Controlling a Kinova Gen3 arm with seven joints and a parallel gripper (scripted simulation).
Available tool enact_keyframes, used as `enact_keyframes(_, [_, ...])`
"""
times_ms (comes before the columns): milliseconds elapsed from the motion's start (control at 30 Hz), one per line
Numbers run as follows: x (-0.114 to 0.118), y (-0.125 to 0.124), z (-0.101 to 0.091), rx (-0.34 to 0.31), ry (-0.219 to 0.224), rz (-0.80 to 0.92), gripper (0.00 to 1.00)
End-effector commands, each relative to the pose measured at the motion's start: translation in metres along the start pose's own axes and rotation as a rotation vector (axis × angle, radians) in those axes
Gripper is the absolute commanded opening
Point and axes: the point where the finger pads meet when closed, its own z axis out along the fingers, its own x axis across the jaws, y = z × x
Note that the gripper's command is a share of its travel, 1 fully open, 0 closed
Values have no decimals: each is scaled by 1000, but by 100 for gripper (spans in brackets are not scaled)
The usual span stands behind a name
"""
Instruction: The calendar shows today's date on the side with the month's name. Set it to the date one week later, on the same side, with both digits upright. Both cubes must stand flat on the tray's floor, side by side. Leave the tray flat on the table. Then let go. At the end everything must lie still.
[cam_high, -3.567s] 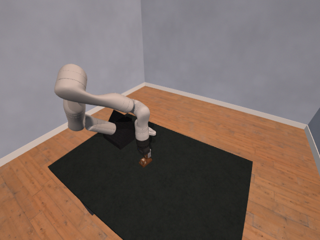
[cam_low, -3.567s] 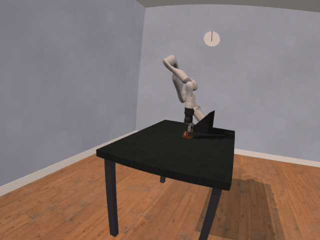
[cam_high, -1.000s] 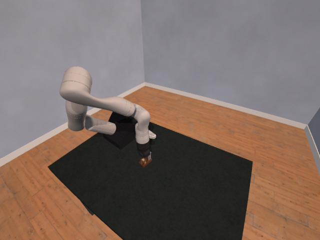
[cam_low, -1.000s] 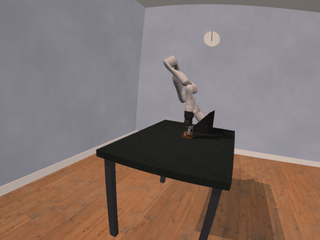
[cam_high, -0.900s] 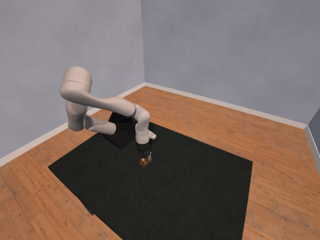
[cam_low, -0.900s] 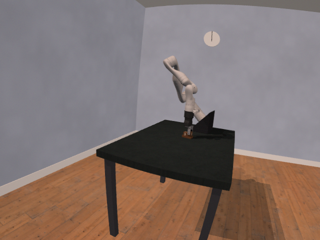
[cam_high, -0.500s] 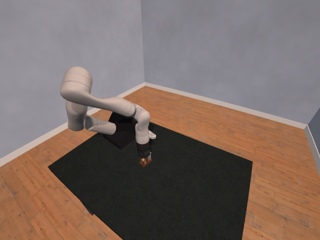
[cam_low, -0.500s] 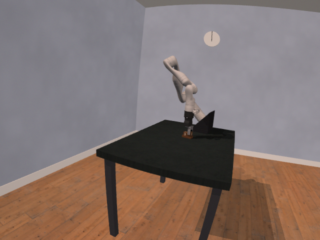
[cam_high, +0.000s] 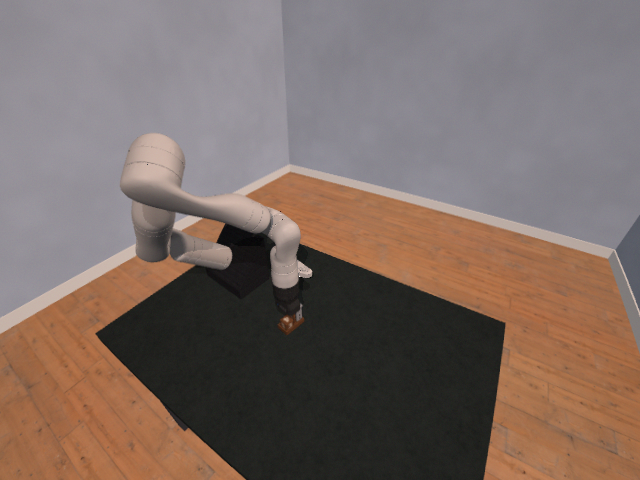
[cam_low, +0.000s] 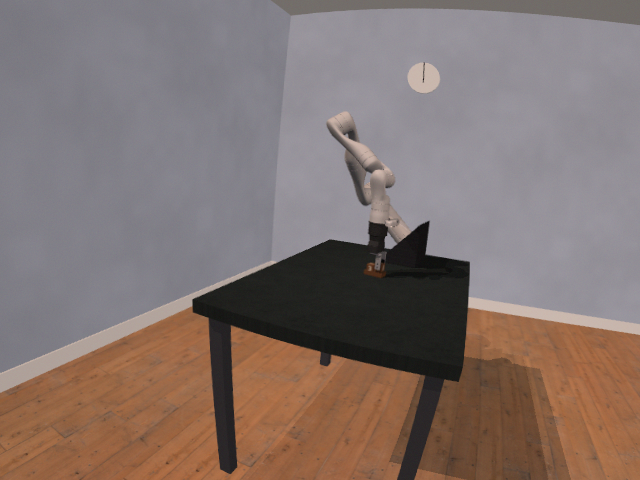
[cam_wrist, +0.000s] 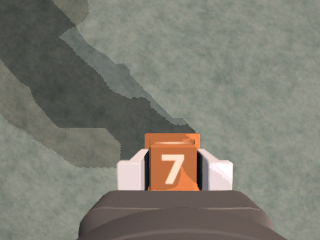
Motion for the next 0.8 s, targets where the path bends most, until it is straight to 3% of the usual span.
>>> enact_keyframes(0, [0, 0, -1, 1, 1, 0, 60])
enact_keyframes(767, [0, 0, 7, 1, 1, 0, 60])
